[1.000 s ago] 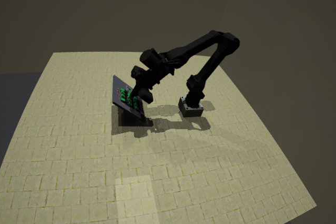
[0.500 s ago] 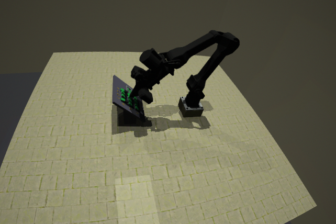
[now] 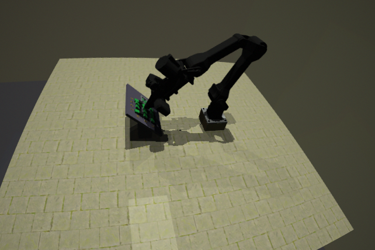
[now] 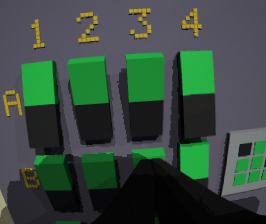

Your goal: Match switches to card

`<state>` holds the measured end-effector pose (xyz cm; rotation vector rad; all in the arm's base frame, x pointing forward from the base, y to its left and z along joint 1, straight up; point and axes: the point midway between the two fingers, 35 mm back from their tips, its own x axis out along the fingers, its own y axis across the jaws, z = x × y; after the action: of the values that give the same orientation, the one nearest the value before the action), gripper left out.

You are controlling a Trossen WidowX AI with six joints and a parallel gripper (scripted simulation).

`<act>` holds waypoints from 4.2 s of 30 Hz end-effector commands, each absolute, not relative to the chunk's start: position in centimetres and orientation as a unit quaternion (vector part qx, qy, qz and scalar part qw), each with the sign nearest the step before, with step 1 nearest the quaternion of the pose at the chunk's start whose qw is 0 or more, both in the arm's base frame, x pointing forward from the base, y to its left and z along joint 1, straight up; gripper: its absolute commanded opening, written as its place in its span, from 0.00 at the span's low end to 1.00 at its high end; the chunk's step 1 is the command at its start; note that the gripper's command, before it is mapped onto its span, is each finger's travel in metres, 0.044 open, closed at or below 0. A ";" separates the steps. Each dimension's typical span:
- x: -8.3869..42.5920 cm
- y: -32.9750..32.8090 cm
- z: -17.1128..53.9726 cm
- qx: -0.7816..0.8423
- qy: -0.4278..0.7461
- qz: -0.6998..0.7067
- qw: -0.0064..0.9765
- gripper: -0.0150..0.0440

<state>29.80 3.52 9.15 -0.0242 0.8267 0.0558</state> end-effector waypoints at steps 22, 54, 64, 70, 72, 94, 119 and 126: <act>29.9 3.5 9.1 -0.012 0.401 0.027 0.916 0.25; 25.1 1.1 8.2 -0.015 0.405 0.029 0.914 0.25; 26.0 1.2 7.3 -0.015 0.404 0.029 0.914 0.25; 26.6 1.2 6.6 -0.015 0.404 0.029 0.914 0.25; 26.8 1.2 6.5 -0.015 0.404 0.029 0.914 0.25; 26.8 1.2 6.4 -0.015 0.404 0.029 0.914 0.25; 27.0 1.2 6.2 -0.015 0.404 0.029 0.914 0.25; 27.1 1.2 6.1 -0.015 0.404 0.029 0.914 0.25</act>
<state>27.14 1.22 6.27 -0.0269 0.8282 0.0578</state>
